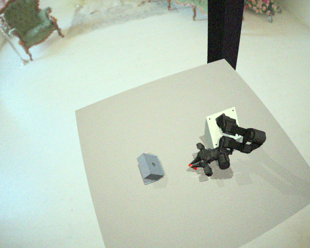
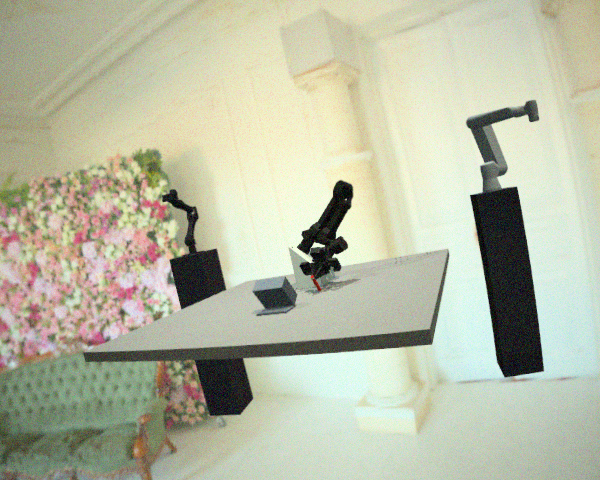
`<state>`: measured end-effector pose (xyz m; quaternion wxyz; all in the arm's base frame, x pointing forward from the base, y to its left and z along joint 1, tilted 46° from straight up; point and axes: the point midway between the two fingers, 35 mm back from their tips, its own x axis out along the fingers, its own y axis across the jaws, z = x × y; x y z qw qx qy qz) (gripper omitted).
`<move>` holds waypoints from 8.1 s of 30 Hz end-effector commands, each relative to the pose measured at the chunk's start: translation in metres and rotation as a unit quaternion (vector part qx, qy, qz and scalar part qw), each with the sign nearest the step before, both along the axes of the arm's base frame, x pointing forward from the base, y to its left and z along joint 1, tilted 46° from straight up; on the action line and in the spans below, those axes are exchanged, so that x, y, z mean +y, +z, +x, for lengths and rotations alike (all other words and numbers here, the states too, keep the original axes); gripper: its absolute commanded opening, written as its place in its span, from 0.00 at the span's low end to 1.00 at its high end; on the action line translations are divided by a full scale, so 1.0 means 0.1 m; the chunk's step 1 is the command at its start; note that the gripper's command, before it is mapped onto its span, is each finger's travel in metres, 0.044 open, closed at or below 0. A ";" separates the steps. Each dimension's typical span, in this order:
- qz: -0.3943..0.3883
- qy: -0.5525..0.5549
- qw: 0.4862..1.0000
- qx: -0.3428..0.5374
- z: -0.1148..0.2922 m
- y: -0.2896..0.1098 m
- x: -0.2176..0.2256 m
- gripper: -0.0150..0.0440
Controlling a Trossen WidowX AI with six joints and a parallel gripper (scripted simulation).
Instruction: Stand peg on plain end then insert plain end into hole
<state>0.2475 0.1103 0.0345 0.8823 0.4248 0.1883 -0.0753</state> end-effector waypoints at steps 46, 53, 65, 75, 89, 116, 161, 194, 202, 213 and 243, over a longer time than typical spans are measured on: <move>-0.047 -0.103 0.990 -0.086 -0.22 -0.05 0.11 0.34; -0.047 -0.103 0.990 -0.087 -0.23 -0.04 0.12 0.34; -0.052 -0.107 0.989 -0.087 -0.25 -0.06 0.12 0.34; -0.055 -0.111 0.988 -0.089 -0.27 -0.07 0.12 0.34; -0.059 -0.117 0.987 -0.091 -0.30 -0.08 0.12 0.34; -0.066 -0.125 0.985 -0.094 -0.34 -0.10 0.11 0.47; -0.066 -0.125 0.985 -0.094 -0.34 -0.10 0.11 0.47; -0.062 -0.130 0.986 -0.083 -0.27 0.35 -0.05 1.00; -0.059 -0.130 0.987 -0.079 -0.29 0.70 -0.30 1.00; -0.060 -0.128 0.986 -0.085 -0.45 0.98 -0.73 1.00; -0.186 0.045 0.971 0.144 -0.48 0.64 -0.81 1.00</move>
